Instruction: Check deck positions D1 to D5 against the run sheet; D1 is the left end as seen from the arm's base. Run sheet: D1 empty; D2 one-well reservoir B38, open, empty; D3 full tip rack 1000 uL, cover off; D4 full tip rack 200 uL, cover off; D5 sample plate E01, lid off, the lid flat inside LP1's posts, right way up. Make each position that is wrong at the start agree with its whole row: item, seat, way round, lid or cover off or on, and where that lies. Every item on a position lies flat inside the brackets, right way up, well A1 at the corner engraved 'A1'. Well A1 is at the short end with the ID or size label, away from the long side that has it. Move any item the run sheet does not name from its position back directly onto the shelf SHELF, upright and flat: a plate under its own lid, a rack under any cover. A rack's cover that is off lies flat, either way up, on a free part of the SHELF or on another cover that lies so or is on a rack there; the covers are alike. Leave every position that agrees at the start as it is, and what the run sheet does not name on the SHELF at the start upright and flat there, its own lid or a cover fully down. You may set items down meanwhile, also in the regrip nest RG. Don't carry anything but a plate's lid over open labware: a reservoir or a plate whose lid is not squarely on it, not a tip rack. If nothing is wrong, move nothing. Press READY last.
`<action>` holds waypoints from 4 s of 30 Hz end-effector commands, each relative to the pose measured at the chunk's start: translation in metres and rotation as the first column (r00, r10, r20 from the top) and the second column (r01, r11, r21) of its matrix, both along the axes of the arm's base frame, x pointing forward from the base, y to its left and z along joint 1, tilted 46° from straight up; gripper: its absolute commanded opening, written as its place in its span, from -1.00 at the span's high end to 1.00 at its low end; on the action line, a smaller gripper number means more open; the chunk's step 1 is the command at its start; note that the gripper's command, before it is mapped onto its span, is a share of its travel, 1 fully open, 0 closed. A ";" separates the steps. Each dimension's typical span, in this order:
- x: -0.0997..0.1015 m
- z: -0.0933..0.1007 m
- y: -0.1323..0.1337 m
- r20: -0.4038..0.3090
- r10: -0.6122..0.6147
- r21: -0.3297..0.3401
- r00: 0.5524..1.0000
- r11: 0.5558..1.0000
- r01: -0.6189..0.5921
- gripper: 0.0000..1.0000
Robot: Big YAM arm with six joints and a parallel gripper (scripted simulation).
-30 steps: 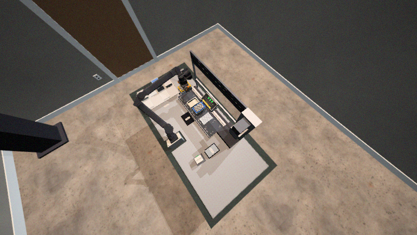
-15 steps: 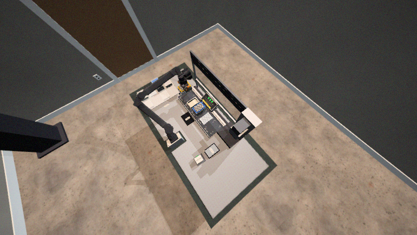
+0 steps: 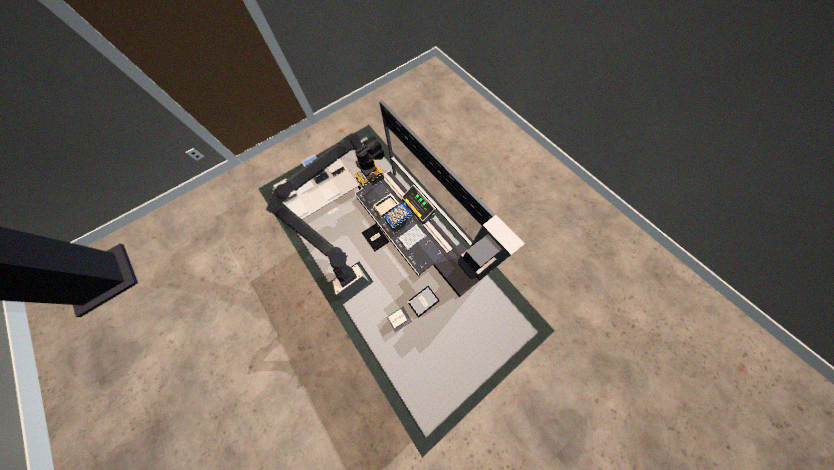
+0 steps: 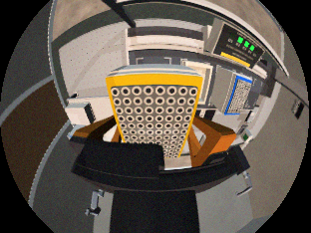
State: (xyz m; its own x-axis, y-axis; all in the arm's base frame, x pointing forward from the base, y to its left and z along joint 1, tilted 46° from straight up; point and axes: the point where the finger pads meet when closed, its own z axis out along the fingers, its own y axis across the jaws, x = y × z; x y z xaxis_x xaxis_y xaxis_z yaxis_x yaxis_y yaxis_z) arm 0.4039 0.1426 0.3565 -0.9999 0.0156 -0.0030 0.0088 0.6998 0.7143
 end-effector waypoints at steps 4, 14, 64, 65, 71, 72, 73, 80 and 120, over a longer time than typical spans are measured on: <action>0.001 0.034 0.000 0.088 -0.008 0.006 0.996 1.000 0.007 1.00; 0.001 0.035 0.000 0.088 -0.008 0.006 0.996 1.000 0.008 1.00; 0.001 -0.011 0.026 0.048 -0.016 0.004 0.999 1.000 0.016 1.00; -0.002 -0.013 0.031 0.047 -0.004 0.004 0.999 1.000 0.004 1.00; 0.006 -0.006 0.031 0.073 -0.019 0.009 0.997 1.000 0.018 1.00; 0.000 -0.017 0.036 0.050 -0.009 0.005 0.999 1.000 0.009 1.00; -0.002 -0.019 0.040 0.047 0.000 0.004 0.999 1.000 0.000 1.00; 0.006 -0.020 0.041 0.063 -0.019 0.008 0.998 1.000 0.018 1.00; 0.010 -0.077 0.089 0.024 -0.001 0.004 1.000 1.000 0.001 1.00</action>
